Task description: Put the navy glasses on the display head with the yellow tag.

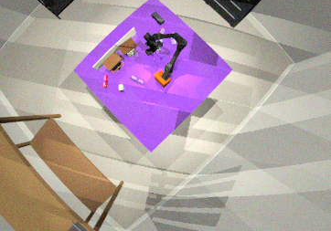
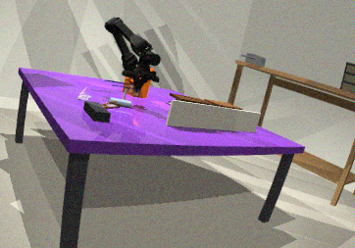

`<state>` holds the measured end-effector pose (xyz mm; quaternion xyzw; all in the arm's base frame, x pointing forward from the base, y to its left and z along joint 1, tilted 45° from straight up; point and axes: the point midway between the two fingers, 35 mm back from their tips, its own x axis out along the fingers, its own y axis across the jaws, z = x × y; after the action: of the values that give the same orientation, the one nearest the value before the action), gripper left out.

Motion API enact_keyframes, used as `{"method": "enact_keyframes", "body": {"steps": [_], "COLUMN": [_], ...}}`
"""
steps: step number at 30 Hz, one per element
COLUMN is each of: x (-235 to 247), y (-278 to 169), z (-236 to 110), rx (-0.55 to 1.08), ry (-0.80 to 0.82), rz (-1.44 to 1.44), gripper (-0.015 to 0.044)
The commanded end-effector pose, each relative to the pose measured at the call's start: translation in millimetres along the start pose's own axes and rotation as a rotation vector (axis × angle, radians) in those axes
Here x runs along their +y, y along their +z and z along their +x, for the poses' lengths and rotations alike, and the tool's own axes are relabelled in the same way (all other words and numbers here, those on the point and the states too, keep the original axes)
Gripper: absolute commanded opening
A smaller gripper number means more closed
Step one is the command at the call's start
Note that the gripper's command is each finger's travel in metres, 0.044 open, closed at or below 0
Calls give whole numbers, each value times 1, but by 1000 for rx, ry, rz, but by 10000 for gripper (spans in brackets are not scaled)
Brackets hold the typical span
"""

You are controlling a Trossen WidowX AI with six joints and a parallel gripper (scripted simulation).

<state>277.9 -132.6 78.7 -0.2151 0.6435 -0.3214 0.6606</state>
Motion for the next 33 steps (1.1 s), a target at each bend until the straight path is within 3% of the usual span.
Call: {"method": "enact_keyframes", "body": {"steps": [1, 33], "x": [1, 3], "y": [-3, -12], "z": [0, 0], "rx": [-1, -1], "ry": [-3, -3], "rz": [3, 2], "gripper": [0, 0]}}
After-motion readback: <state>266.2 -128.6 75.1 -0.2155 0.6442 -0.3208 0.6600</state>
